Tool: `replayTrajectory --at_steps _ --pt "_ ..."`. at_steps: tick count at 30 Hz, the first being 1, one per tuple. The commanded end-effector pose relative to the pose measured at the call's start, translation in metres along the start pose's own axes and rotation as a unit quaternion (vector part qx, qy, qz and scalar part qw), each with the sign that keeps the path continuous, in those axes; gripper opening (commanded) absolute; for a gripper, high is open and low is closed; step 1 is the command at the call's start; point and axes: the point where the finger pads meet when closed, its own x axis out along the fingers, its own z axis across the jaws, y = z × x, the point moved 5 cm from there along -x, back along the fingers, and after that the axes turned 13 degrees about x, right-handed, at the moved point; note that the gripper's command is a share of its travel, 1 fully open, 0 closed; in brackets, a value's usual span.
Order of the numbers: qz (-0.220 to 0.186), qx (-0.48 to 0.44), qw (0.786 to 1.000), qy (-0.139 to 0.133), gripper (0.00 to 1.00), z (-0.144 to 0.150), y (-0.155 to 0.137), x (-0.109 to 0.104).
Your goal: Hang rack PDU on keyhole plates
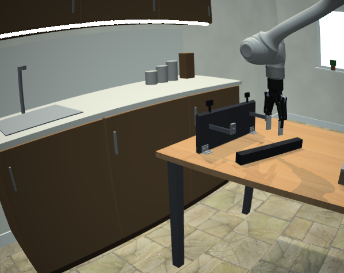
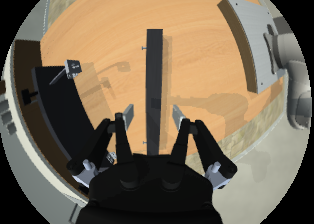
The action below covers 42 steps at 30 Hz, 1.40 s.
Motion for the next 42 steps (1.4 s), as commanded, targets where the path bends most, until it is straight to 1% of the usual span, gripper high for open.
replayTrajectory --at_steps 1,3,6,14,16,21,25,42 --pt "0.000 0.000 1.000 0.000 0.55 0.000 0.000 0.001" --pt "0.000 0.000 1.000 0.000 0.55 0.000 0.000 0.005" --pt "0.000 0.000 1.000 0.000 0.55 0.000 0.000 0.016" --pt "0.000 0.000 1.000 0.000 0.55 0.000 0.000 0.061" --pt "0.000 0.000 1.000 0.000 0.55 0.000 0.000 0.061" --pt "0.000 0.000 1.000 0.000 0.55 0.000 0.000 0.080" --pt "0.000 0.000 1.000 0.000 0.55 0.000 0.000 0.084" --pt "0.000 0.000 1.000 0.000 0.55 0.000 0.000 0.084"
